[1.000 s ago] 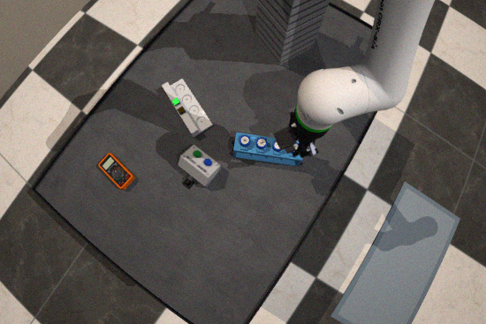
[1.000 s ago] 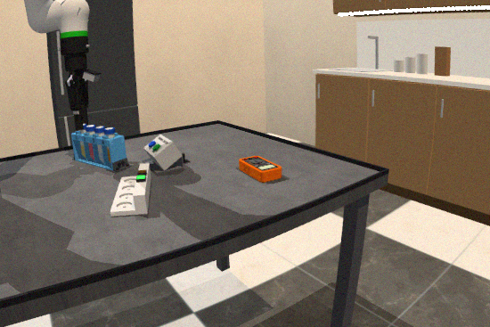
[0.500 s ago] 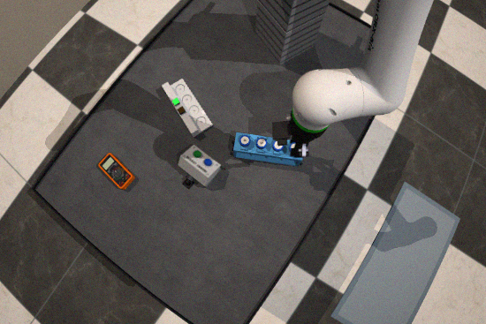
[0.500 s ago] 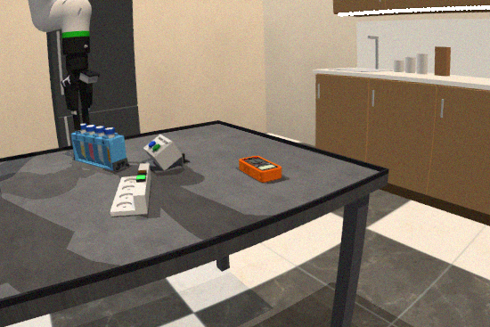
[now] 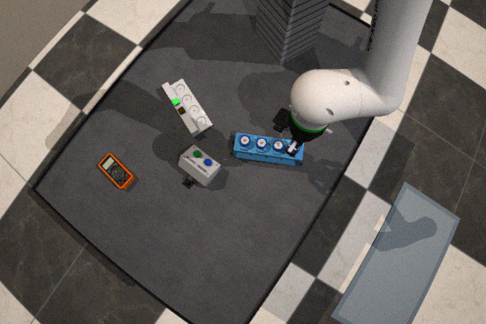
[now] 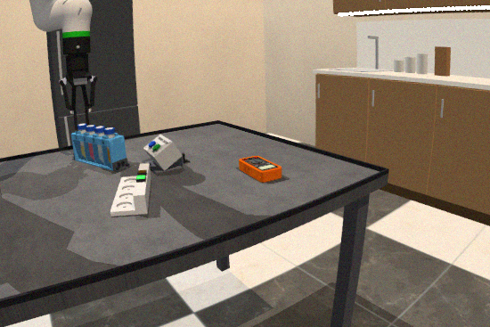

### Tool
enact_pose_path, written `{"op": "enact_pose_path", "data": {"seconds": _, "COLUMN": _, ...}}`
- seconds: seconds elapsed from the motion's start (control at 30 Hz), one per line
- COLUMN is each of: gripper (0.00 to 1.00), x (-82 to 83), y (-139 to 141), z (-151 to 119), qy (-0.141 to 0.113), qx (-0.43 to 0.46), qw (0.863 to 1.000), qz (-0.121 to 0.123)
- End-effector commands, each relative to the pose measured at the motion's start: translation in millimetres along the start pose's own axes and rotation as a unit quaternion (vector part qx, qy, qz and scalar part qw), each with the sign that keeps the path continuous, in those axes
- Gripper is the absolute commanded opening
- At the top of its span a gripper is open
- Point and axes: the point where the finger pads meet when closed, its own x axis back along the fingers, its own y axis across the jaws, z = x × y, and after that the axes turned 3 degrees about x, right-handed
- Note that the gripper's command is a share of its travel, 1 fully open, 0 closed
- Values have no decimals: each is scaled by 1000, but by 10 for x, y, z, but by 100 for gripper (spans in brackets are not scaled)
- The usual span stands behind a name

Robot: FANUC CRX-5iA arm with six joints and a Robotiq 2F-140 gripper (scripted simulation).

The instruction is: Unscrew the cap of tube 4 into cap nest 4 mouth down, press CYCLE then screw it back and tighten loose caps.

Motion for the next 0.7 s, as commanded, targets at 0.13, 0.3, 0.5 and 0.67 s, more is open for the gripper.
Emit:
{"op": "enact_pose_path", "data": {"seconds": 0.13, "gripper": 41, "x": -2, "y": -3, "z": -1, "qy": 16, "qx": -24, "qw": 1000, "qz": 11}}
{"op": "enact_pose_path", "data": {"seconds": 0.3, "gripper": 41, "x": -2, "y": -3, "z": -1, "qy": 16, "qx": -24, "qw": 1000, "qz": 11}}
{"op": "enact_pose_path", "data": {"seconds": 0.5, "gripper": 41, "x": -2, "y": -3, "z": -1, "qy": 16, "qx": -24, "qw": 1000, "qz": 11}}
{"op": "enact_pose_path", "data": {"seconds": 0.67, "gripper": 41, "x": 3, "y": -2, "z": -2, "qy": 17, "qx": 145, "qw": 989, "qz": 8}}
